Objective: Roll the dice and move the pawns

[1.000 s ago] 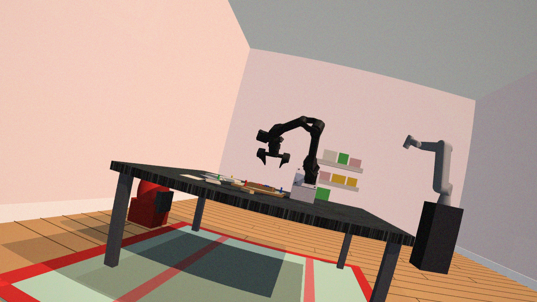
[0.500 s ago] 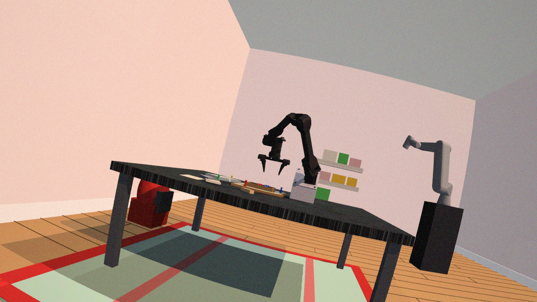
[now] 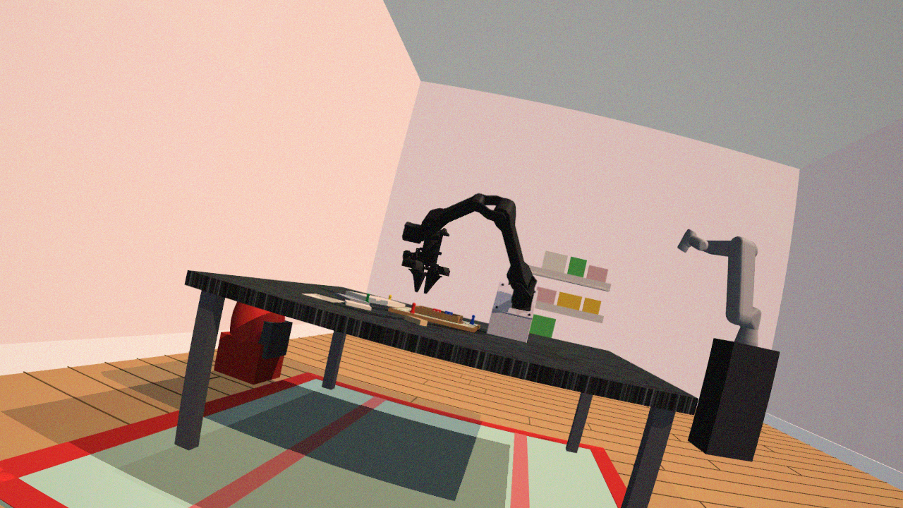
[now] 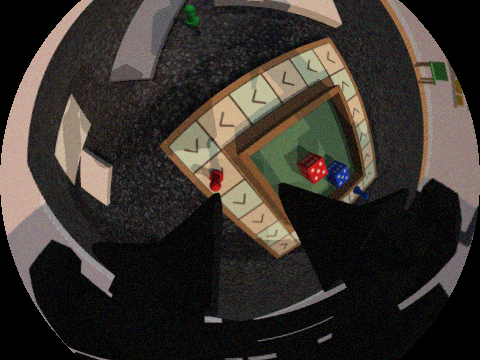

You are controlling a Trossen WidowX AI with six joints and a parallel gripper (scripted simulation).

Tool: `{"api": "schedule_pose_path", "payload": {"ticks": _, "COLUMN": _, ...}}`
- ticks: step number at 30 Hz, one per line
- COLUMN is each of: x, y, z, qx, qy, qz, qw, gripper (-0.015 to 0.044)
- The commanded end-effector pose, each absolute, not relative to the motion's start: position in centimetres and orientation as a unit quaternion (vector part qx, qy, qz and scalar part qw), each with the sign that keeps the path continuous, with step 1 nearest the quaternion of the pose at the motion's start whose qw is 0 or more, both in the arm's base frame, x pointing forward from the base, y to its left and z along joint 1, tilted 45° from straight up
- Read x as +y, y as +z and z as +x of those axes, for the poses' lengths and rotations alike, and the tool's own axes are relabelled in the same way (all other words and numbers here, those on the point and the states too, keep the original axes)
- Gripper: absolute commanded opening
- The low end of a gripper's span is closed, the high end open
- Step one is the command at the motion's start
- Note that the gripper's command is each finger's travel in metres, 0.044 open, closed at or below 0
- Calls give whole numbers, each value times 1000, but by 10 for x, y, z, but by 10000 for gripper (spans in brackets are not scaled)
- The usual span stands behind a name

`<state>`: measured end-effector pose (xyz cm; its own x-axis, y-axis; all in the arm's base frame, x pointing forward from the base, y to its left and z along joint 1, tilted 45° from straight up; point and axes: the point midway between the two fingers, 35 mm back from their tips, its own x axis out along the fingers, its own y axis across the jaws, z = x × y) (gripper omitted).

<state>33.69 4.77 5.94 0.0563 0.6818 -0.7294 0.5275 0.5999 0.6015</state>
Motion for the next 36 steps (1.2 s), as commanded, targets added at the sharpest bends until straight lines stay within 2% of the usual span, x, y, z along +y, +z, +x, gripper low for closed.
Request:
{"api": "schedule_pose_path", "payload": {"ticks": 1, "x": 73, "y": 79, "z": 348, "qx": 671, "qy": 148, "qz": 390, "qw": 613, "gripper": 200}}
{"api": "schedule_pose_path", "payload": {"ticks": 36, "x": 101, "y": 47, "z": 349, "qx": 670, "qy": 148, "qz": 390, "qw": 613, "gripper": 200}}
